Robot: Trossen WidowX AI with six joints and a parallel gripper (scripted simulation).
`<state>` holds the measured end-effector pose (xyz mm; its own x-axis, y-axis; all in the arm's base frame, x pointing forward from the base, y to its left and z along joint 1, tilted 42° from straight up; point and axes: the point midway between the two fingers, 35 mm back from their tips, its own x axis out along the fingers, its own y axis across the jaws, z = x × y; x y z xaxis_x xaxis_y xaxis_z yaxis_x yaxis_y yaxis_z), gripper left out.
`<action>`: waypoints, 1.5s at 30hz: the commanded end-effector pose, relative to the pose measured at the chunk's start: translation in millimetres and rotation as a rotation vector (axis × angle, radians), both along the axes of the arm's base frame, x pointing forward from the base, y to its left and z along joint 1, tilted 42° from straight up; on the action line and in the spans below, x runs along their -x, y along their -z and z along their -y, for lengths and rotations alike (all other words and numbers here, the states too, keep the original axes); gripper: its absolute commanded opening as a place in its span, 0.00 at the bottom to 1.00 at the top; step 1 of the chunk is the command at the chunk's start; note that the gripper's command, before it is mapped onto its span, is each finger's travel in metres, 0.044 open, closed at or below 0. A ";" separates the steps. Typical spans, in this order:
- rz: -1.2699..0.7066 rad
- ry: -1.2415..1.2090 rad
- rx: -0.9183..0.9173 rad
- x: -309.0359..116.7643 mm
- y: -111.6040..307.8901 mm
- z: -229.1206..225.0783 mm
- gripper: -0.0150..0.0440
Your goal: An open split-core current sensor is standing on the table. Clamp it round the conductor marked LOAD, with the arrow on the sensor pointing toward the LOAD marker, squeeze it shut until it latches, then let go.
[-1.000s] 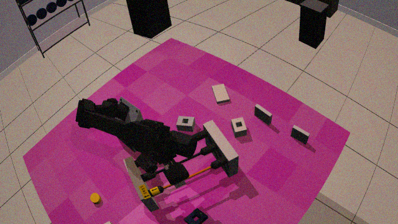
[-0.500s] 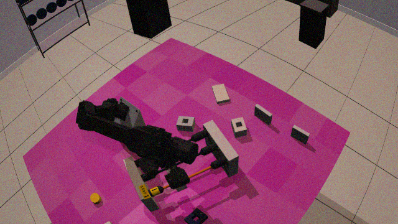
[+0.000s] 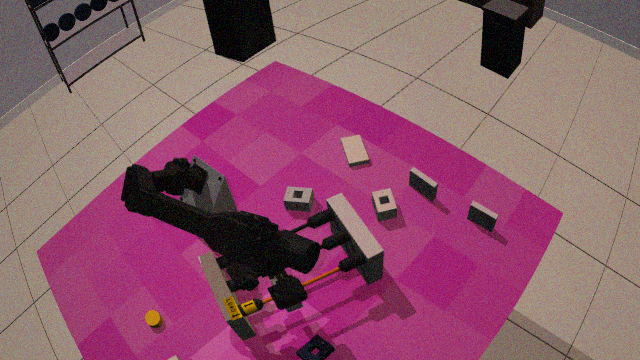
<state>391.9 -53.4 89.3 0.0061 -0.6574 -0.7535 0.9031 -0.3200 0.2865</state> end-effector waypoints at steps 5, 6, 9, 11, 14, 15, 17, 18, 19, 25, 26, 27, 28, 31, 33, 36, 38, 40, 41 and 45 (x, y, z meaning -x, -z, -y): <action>-0.007 -0.004 0.006 2.0 10.1 9.4 0.25; -0.007 -0.004 0.006 2.2 11.1 10.3 0.25; 0.000 0.000 0.001 0.7 8.1 7.6 0.25; 0.000 0.000 0.001 0.7 8.1 7.6 0.25; 0.000 0.000 0.001 0.7 8.1 7.6 0.25; 0.000 0.000 0.001 0.7 8.1 7.6 0.25; 0.000 0.000 0.001 0.7 8.1 7.6 0.25; 0.000 0.000 0.001 0.7 8.1 7.6 0.25; 0.000 0.000 0.001 0.7 8.1 7.6 0.25; 0.000 0.000 0.001 0.7 8.1 7.6 0.25; 0.000 0.000 0.001 0.7 8.1 7.6 0.25; 0.000 0.000 0.001 0.7 8.1 7.6 0.25; 0.000 0.000 0.001 0.7 8.1 7.6 0.25; 0.000 0.000 0.001 0.7 8.1 7.6 0.25; 0.000 0.000 0.001 0.7 8.1 7.6 0.25; 0.000 0.000 0.001 0.7 8.1 7.6 0.25; 0.000 0.000 0.001 0.7 8.1 7.6 0.25; 0.000 0.000 0.001 0.7 8.1 7.6 0.25; 0.000 0.000 0.001 0.7 8.1 7.6 0.25; 0.000 0.000 0.001 0.7 8.1 7.6 0.25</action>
